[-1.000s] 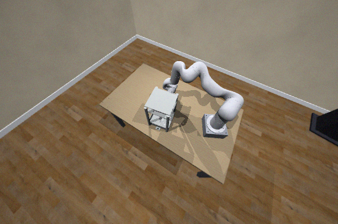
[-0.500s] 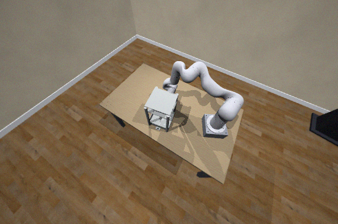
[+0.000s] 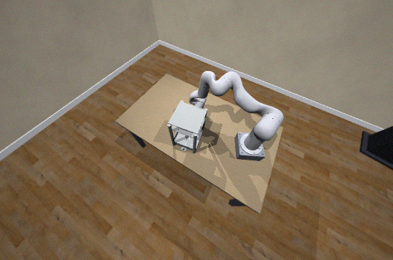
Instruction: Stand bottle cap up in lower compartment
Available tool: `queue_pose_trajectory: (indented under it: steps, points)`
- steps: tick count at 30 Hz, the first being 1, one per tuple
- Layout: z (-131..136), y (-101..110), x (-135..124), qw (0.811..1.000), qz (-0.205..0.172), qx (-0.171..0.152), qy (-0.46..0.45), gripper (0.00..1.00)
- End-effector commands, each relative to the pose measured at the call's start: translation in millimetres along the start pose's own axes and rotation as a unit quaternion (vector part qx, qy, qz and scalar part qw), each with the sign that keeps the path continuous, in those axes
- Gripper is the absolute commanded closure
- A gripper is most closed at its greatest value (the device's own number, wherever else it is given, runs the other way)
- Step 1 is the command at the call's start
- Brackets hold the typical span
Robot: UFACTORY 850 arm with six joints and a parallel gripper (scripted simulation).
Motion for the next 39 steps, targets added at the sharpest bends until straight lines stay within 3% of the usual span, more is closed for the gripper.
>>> queue_pose_trajectory:
  steps: [1,11,24,38,39]
  points:
    - [0.8,0.2,0.7,1.0,0.0,0.0,0.001,1.0]
    - [0.8,0.2,-1.2,1.0,0.0,0.0,0.001,1.0]
    - [-0.4,0.2,-23.4,1.0,0.0,0.0,0.001,1.0]
    - [-0.4,0.2,-24.3,1.0,0.0,0.0,0.001,1.0]
    - [-0.4,0.2,-24.3,1.0,0.0,0.0,0.001,0.86]
Point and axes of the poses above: the point where the finger pads meet when closed, its own y axis back along the fingers, its own z axis across the jaws, x = y × z, the point moved 4 cm from there along y, back along the fingers, and after that the axes turned 3 degrees about y, right-handed, at the moved point
